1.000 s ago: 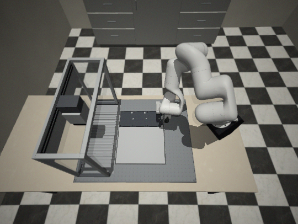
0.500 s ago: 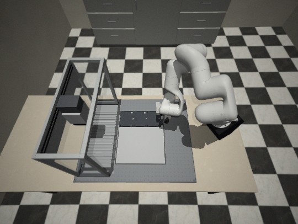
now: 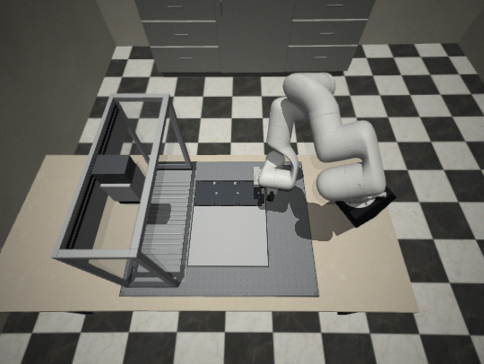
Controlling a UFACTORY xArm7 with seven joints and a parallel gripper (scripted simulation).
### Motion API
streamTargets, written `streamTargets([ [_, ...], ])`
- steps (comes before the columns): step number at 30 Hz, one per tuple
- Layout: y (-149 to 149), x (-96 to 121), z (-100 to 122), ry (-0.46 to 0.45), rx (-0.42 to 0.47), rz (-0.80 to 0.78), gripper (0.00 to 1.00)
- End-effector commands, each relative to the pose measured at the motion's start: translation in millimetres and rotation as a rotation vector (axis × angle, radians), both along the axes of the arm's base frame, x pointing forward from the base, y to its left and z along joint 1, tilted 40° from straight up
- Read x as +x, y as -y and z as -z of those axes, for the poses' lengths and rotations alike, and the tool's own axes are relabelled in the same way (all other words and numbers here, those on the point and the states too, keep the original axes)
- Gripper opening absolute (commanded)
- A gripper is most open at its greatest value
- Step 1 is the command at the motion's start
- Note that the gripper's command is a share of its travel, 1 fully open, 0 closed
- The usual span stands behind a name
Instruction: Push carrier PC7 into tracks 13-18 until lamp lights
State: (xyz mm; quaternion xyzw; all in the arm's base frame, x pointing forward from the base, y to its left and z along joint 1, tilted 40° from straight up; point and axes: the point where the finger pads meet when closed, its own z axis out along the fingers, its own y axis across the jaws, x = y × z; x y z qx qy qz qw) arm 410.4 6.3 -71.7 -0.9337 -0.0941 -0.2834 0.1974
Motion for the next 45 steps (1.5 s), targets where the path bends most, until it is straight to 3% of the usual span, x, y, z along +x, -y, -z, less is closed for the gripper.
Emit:
streamTargets([
  [1,1,0,0,0.001,-0.001,0.001,0.82],
  [45,-2,31,-21,0.001,-0.001,0.001,0.82],
])
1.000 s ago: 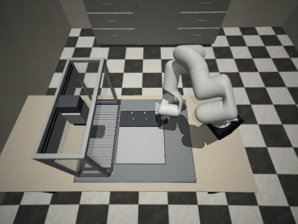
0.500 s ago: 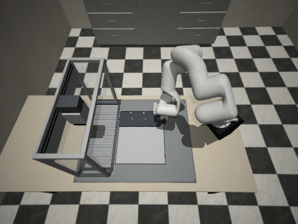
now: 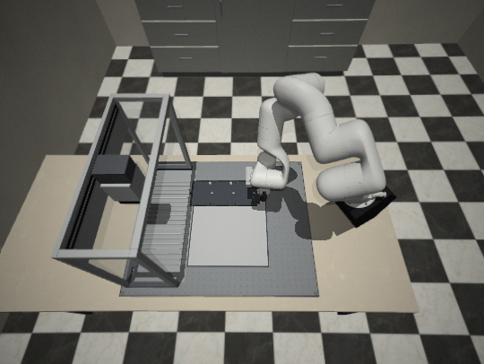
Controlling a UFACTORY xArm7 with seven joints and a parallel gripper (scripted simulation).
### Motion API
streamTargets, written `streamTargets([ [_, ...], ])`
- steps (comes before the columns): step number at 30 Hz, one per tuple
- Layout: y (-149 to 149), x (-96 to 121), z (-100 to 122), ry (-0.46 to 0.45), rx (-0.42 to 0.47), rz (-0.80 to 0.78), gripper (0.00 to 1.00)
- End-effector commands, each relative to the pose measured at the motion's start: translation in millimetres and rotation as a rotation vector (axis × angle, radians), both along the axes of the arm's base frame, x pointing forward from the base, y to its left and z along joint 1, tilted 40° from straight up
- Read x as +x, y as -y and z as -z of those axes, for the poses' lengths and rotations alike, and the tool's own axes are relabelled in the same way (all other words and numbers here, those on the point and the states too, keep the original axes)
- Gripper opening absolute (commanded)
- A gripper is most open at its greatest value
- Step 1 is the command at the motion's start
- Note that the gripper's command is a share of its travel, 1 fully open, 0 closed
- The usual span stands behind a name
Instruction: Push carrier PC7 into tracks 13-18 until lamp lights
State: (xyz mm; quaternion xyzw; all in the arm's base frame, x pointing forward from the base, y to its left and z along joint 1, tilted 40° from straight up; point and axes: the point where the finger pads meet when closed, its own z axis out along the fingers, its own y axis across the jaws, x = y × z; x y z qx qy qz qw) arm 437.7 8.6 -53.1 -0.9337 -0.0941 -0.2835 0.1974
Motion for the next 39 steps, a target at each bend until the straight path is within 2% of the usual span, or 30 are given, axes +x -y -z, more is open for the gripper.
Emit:
streamTargets([
  [1,1,4,-3,0.001,-0.001,0.001,0.82],
  [39,-1,31,-21,0.001,-0.001,0.001,0.82],
])
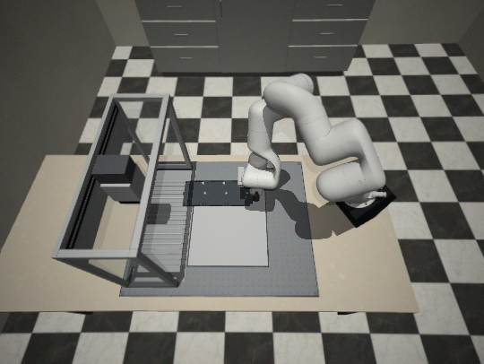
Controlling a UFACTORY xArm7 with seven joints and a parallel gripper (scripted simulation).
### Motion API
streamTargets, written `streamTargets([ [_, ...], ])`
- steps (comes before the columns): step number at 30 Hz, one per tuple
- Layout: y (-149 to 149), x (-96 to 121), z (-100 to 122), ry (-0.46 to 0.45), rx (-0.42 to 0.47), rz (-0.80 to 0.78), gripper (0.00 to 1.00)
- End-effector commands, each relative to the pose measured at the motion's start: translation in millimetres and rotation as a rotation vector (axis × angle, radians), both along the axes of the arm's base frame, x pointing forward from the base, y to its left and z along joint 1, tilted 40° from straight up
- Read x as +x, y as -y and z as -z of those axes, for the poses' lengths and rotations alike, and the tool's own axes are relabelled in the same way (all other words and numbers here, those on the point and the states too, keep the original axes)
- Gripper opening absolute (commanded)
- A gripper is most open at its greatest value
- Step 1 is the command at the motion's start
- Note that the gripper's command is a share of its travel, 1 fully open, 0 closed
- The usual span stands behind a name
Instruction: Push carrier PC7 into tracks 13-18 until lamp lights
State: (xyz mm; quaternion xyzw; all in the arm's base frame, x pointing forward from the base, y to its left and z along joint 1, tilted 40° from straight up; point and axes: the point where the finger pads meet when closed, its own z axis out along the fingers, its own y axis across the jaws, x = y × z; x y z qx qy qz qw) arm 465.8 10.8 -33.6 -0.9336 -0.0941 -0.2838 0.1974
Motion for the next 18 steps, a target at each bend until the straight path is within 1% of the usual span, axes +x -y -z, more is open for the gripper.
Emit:
streamTargets([
  [1,1,3,-2,0.0,-0.001,0.001,0.82],
  [18,0,16,-11,0.0,-0.001,0.001,0.82],
])
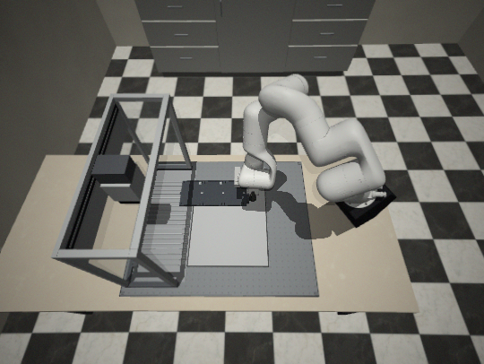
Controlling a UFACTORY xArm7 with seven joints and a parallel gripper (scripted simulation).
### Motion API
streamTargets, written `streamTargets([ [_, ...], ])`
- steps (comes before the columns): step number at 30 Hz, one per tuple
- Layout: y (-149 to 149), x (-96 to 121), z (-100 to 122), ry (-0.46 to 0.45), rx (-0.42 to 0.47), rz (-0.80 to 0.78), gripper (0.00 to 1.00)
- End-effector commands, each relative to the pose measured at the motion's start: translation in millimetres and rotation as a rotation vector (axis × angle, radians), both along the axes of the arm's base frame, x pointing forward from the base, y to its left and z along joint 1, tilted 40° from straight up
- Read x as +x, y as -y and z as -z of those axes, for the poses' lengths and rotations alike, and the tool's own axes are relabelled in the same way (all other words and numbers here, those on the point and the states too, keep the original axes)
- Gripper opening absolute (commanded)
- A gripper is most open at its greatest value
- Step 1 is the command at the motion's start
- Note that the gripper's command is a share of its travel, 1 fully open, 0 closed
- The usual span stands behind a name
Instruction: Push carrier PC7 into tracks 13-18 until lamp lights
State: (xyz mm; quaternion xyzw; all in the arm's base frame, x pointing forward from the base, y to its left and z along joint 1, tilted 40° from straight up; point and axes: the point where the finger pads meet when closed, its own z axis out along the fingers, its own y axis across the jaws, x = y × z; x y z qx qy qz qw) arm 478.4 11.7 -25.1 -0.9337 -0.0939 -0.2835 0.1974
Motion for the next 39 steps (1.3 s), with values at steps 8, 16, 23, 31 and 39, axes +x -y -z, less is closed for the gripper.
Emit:
streamTargets([
  [8,0,10,-7,0.001,-0.001,0.001,0.82],
  [16,0,15,-10,0.001,-0.001,0.001,0.82],
  [23,-1,21,-14,0.001,-0.001,0.001,0.82],
  [31,-1,25,-18,0.001,-0.001,0.001,0.82],
  [39,-1,32,-22,0.001,-0.001,0.001,0.82],
])
